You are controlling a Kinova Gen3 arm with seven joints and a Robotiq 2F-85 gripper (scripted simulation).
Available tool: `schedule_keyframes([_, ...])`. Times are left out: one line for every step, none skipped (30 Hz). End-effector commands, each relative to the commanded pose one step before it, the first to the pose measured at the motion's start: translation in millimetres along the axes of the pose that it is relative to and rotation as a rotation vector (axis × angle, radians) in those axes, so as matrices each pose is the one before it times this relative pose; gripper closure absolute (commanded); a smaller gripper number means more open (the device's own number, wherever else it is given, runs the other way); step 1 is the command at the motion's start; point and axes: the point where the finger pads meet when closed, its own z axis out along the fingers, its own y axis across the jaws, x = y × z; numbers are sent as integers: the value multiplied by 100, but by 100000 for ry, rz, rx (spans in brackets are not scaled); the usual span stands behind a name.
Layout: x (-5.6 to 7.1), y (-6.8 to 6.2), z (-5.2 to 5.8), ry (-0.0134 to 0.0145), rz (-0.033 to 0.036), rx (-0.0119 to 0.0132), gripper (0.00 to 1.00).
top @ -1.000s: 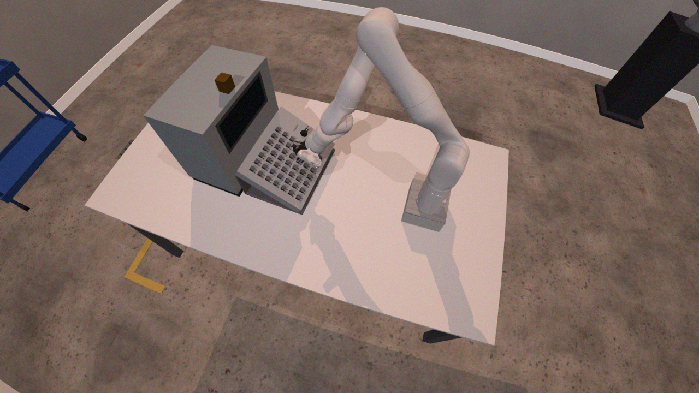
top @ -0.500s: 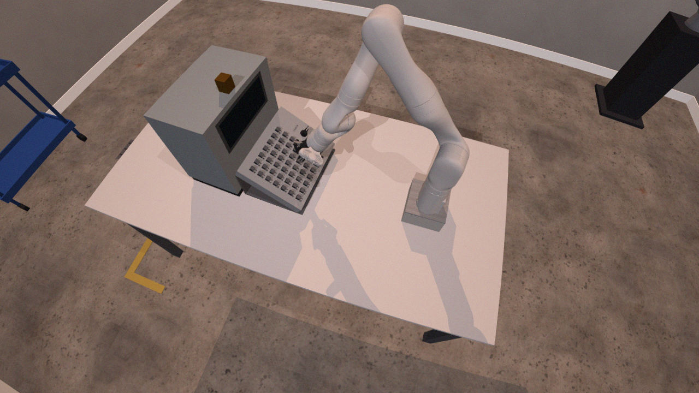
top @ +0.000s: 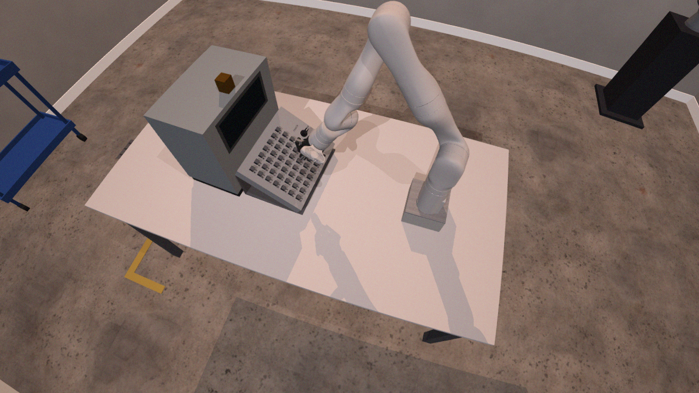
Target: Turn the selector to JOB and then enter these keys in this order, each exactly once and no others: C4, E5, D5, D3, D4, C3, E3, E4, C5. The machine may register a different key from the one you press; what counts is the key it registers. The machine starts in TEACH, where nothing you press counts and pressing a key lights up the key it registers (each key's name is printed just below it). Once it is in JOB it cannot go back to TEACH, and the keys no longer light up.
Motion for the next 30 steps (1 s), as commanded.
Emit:
schedule_keyframes([3,98,-152,-14,-16,-206,90])
schedule_keyframes([0,0,-11,0,0,0,90])
schedule_keyframes([0,0,-4,0,0,0,90])
schedule_keyframes([0,0,-1,0,0,0,90])
schedule_keyframes([19,0,0,0,0,0,90])
schedule_keyframes([116,0,0,0,0,0,90])
schedule_keyframes([271,0,0,0,0,0,90])
schedule_keyframes([446,0,0,0,0,0,90])
schedule_keyframes([611,0,0,0,0,0,90])
schedule_keyframes([741,0,0,0,0,1,90])
schedule_keyframes([0,0,0,0,0,0,90])
schedule_keyframes([0,0,0,0,0,0,90])
schedule_keyframes([823,0,0,0,0,0,90])
schedule_keyframes([847,0,0,0,0,0,90])
schedule_keyframes([811,0,0,0,0,1,90])
schedule_keyframes([721,0,0,0,0,0,90])
schedule_keyframes([586,0,0,0,0,0,90])
schedule_keyframes([425,0,0,0,0,0,90])
schedule_keyframes([256,0,0,0,0,0,90])
schedule_keyframes([110,0,0,0,0,-1,90])
schedule_keyframes([18,0,0,0,0,0,90])
schedule_keyframes([0,0,1,0,0,0,90])
schedule_keyframes([0,0,10,0,0,0,90])
schedule_keyframes([0,0,24,0,0,0,90])
schedule_keyframes([0,0,42,-1,-1,0,90])
schedule_keyframes([0,0,63,-1,-1,0,90])
schedule_keyframes([0,0,85,0,0,0,90])
schedule_keyframes([0,0,0,0,0,0,90])
schedule_keyframes([0,0,0,0,0,0,90])
schedule_keyframes([0,0,106,1,1,0,90])
